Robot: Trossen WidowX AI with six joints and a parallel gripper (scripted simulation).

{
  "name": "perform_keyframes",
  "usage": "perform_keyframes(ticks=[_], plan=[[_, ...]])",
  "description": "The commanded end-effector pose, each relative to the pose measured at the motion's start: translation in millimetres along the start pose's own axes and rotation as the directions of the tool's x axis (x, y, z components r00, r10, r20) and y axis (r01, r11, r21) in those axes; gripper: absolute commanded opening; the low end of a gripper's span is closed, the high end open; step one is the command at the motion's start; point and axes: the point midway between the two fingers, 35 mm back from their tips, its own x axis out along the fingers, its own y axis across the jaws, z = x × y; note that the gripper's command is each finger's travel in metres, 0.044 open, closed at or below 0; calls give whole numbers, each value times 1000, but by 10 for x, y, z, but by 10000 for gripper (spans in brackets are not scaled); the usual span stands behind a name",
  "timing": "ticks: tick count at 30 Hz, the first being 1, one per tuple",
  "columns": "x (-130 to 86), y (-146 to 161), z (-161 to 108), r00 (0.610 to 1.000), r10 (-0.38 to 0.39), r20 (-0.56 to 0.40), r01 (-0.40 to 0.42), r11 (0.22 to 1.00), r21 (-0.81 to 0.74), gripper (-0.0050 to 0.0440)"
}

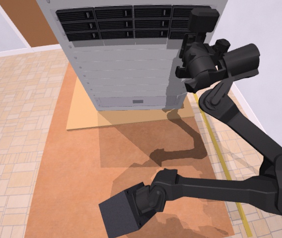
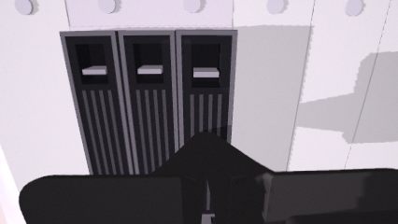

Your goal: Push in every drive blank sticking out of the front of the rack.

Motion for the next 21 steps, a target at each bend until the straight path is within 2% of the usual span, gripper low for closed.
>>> perform_keyframes(ticks=[1, 21], plan=[[22, 29, 27, 1000, 5, 4, -5, 1000, 5, -50], [52, 29, 29, 1000, 5, 4, -5, 1000, 5, -50]])
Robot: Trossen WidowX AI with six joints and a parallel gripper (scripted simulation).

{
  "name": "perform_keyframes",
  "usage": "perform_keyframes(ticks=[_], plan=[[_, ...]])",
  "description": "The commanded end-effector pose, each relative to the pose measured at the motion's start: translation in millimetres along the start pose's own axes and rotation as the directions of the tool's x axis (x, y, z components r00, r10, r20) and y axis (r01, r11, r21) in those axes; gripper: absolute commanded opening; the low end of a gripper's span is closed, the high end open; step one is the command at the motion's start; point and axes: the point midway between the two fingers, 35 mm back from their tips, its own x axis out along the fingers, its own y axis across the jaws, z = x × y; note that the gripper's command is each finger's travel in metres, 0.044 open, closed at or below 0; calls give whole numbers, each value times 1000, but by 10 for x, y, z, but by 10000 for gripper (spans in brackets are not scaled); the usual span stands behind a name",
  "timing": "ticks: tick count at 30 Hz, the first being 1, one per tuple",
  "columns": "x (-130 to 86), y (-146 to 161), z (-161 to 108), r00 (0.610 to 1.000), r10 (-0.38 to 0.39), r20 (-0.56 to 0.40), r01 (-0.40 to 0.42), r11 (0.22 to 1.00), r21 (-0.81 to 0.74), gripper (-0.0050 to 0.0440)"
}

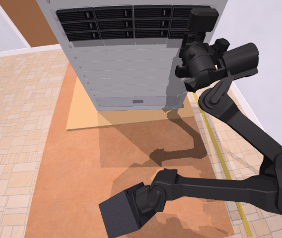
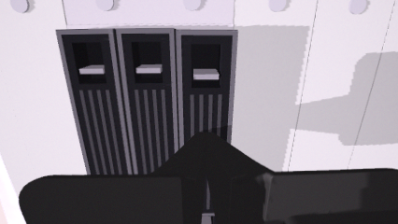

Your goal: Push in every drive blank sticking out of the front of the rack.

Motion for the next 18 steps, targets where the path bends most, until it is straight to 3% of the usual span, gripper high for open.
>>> perform_keyframes(ticks=[1, 18], plan=[[26, 29, 36, 1000, 4, 7, -4, 1000, 5, -50], [56, 29, 45, 1000, 4, 7, -4, 1000, 5, -50]])
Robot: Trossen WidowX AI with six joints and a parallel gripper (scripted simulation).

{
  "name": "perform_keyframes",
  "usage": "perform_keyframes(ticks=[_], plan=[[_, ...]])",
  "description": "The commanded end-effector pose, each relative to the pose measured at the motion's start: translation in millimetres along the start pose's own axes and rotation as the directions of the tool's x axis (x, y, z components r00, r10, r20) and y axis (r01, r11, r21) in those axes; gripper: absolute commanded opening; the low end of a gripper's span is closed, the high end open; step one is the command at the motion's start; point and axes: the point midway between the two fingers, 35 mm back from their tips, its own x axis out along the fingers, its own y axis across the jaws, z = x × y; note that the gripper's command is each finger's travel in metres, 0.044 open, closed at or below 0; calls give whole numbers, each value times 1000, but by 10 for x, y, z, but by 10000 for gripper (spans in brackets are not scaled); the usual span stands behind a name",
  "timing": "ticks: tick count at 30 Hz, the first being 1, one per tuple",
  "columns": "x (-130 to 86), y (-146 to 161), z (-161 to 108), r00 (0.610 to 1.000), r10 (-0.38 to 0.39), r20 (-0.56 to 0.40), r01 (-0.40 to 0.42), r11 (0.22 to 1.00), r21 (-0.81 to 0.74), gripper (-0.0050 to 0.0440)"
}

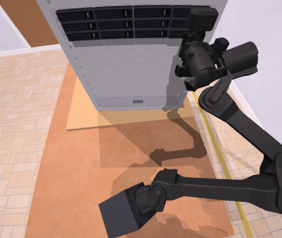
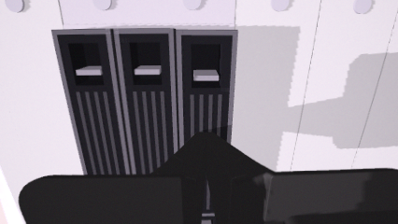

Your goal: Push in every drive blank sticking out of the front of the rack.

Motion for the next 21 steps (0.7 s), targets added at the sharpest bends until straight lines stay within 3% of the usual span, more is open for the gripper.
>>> perform_keyframes(ticks=[1, 21], plan=[[23, 29, 43, 1000, 4, 9, -4, 1000, 6, -50], [59, 29, 52, 1000, 4, 9, -4, 1000, 6, -50]])
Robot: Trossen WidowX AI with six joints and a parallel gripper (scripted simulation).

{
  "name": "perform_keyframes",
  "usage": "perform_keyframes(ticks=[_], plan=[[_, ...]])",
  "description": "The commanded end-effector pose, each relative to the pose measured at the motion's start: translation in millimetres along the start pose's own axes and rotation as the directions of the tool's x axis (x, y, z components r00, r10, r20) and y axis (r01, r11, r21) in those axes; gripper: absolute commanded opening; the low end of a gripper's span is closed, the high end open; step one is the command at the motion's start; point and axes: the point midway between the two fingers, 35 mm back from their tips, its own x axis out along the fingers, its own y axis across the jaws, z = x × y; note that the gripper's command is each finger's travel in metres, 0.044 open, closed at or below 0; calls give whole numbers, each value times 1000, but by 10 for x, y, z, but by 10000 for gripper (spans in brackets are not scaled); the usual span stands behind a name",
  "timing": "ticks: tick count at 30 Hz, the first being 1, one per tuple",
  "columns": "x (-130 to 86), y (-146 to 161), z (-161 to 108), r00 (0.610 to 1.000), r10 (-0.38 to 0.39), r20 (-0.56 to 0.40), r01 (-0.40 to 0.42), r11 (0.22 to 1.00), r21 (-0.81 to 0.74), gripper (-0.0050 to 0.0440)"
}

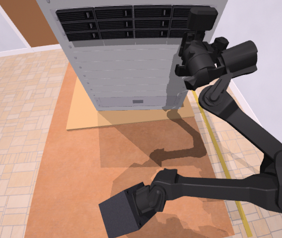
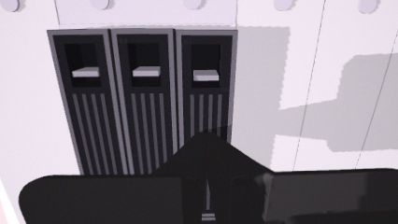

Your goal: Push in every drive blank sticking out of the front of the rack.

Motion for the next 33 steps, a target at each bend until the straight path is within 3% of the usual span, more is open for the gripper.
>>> perform_keyframes(ticks=[1, 22, 33], plan=[[32, 29, 51, 1000, 4, 11, -4, 1000, 6, -50], [43, 28, 55, 1000, 4, 11, -4, 1000, 6, -50], [-387, 27, 56, 1000, 4, 11, -4, 1000, 6, -50]])
